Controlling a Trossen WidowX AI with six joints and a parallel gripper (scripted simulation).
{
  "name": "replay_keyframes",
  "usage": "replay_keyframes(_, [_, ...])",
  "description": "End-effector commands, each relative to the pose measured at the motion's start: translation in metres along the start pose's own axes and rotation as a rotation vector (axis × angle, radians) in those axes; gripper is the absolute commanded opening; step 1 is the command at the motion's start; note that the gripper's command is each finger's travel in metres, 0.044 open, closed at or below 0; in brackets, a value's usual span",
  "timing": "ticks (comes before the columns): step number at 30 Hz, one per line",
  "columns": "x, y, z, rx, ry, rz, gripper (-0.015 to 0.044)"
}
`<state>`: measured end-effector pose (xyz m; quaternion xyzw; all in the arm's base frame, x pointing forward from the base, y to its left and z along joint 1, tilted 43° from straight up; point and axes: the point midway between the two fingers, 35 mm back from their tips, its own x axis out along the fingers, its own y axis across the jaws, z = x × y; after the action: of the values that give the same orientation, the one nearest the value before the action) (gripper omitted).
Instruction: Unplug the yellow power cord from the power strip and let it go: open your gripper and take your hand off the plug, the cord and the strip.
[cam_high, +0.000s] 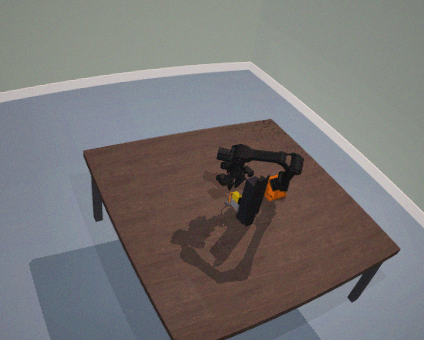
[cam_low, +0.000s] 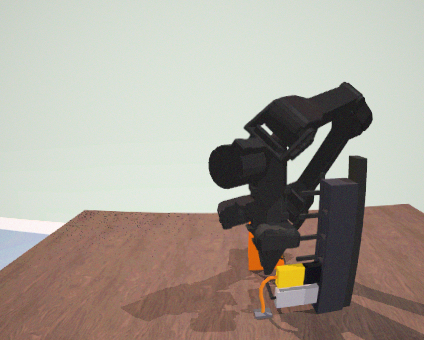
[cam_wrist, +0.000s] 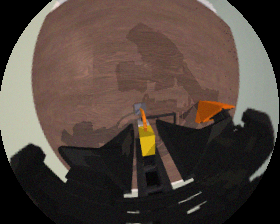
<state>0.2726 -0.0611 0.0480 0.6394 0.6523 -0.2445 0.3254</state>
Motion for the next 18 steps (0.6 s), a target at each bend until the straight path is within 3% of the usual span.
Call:
replay_keyframes(1, [0.000, -0.001, -0.007, 0.006, 0.002, -0.004, 0.0160])
replay_keyframes(18, [0.001, -0.002, -0.034, 0.006, 0.004, -0.005, 0.0160])
